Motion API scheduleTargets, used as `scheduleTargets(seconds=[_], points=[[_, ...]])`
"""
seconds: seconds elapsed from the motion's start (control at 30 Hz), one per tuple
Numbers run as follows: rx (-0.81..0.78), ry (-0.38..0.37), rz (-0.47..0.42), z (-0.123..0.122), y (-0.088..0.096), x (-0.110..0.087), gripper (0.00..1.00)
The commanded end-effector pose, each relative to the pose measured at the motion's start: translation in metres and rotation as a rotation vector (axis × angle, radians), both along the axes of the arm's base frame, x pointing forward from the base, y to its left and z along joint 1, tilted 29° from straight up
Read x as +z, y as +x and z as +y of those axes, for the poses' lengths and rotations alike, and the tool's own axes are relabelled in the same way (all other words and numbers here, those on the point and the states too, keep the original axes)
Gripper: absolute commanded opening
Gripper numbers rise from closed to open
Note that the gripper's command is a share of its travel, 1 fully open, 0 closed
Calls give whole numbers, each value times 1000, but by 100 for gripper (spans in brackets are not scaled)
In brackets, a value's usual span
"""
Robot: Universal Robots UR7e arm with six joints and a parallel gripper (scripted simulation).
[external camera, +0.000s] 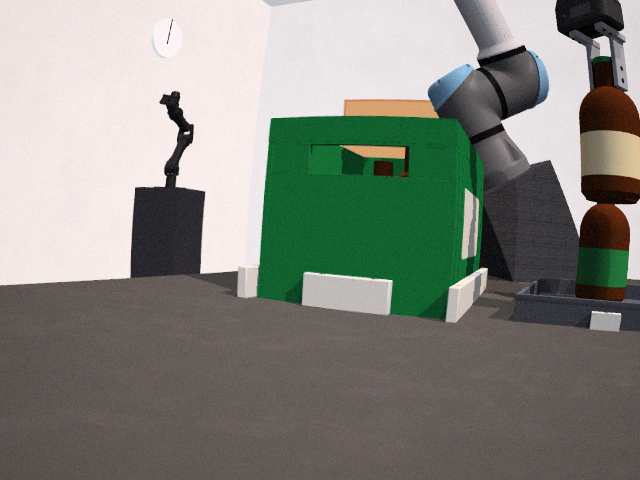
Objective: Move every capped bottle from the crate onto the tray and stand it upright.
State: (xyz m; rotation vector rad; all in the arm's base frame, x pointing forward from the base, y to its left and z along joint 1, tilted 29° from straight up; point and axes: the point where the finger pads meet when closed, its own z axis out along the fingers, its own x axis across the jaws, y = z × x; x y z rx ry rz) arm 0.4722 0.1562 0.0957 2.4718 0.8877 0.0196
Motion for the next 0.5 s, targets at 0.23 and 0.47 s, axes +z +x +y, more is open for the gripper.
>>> scheduleTargets(seconds=[0.23,0.47], points=[[0,0,1,-12,4,-21,0],[0,0,0,-12,4,-21,0]])
